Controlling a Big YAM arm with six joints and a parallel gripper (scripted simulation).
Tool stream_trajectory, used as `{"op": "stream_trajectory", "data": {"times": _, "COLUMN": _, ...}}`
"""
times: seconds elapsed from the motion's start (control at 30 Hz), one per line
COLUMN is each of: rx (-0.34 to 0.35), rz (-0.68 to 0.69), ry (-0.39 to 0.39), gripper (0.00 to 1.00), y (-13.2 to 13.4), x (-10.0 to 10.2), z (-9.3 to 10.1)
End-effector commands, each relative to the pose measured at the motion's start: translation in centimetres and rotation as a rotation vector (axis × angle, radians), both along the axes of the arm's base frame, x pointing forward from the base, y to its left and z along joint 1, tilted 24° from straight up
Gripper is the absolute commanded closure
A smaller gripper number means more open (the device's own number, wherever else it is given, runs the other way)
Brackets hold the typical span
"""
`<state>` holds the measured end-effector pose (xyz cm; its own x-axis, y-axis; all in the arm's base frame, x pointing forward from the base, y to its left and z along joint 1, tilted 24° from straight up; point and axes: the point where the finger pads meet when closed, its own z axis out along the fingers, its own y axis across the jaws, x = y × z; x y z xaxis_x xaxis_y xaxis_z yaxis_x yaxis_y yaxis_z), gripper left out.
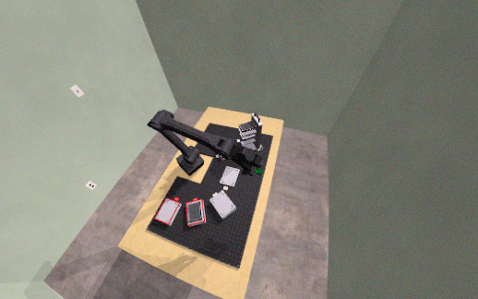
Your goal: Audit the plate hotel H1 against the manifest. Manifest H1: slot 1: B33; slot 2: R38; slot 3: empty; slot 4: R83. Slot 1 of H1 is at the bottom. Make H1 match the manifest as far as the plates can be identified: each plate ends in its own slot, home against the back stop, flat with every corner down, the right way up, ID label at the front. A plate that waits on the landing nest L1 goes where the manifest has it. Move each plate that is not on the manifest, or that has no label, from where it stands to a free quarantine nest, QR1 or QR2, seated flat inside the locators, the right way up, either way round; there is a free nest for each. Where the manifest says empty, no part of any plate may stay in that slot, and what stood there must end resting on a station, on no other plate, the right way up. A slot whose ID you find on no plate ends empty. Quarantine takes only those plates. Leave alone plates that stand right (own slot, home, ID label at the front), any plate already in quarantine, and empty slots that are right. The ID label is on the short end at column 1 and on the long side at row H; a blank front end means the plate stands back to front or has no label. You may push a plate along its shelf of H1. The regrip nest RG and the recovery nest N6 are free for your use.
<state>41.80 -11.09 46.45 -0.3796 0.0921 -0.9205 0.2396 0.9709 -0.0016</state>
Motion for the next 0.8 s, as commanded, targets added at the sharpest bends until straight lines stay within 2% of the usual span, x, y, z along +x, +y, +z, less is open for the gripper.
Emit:
{"op": "stream_trajectory", "data": {"times": 0.0, "rx": 0.001, "rz": 0.007, "ry": -0.059, "gripper": 1.00, "y": 1.0, "x": -1.1, "z": 4.9}}
{"op": "stream_trajectory", "data": {"times": 0.03, "rx": 0.016, "rz": 0.007, "ry": -0.013, "gripper": 1.00, "y": 1.0, "x": -0.3, "z": 3.7}}
{"op": "stream_trajectory", "data": {"times": 0.1, "rx": 0.031, "rz": 0.007, "ry": 0.031, "gripper": 1.00, "y": 1.2, "x": -0.4, "z": 3.1}}
{"op": "stream_trajectory", "data": {"times": 0.13, "rx": 0.047, "rz": 0.006, "ry": 0.095, "gripper": 1.00, "y": 1.3, "x": -0.5, "z": -1.0}}
{"op": "stream_trajectory", "data": {"times": 0.23, "rx": 0.047, "rz": 0.003, "ry": 0.094, "gripper": 1.00, "y": 1.3, "x": -0.6, "z": -1.3}}
{"op": "stream_trajectory", "data": {"times": 0.27, "rx": 0.041, "rz": 0.007, "ry": 0.072, "gripper": 1.00, "y": 1.5, "x": -0.4, "z": -1.1}}
{"op": "stream_trajectory", "data": {"times": 0.3, "rx": 0.034, "rz": 0.007, "ry": 0.039, "gripper": 1.00, "y": 1.8, "x": -1.1, "z": -0.2}}
{"op": "stream_trajectory", "data": {"times": 0.33, "rx": 0.032, "rz": 0.007, "ry": 0.032, "gripper": 1.00, "y": 1.9, "x": -1.4, "z": -0.3}}
{"op": "stream_trajectory", "data": {"times": 0.5, "rx": 0.034, "rz": 0.007, "ry": 0.033, "gripper": 1.00, "y": 2.5, "x": -1.7, "z": -1.8}}
{"op": "stream_trajectory", "data": {"times": 0.53, "rx": 0.036, "rz": 0.007, "ry": 0.041, "gripper": 1.00, "y": 2.6, "x": -2.1, "z": 0.0}}
{"op": "stream_trajectory", "data": {"times": 0.57, "rx": 0.043, "rz": 0.007, "ry": 0.068, "gripper": 1.00, "y": 2.7, "x": -1.6, "z": 0.0}}
{"op": "stream_trajectory", "data": {"times": 0.6, "rx": 0.052, "rz": 0.006, "ry": 0.109, "gripper": 1.00, "y": 2.7, "x": -1.2, "z": -0.9}}
{"op": "stream_trajectory", "data": {"times": 0.67, "rx": 0.063, "rz": 0.005, "ry": 0.153, "gripper": 1.00, "y": 2.9, "x": -1.3, "z": -1.6}}
{"op": "stream_trajectory", "data": {"times": 0.7, "rx": 0.075, "rz": 0.004, "ry": 0.216, "gripper": 1.00, "y": 3.0, "x": -1.7, "z": -5.6}}
{"op": "stream_trajectory", "data": {"times": 0.77, "rx": 0.075, "rz": 0.004, "ry": 0.216, "gripper": 1.00, "y": 3.0, "x": -1.7, "z": -5.6}}
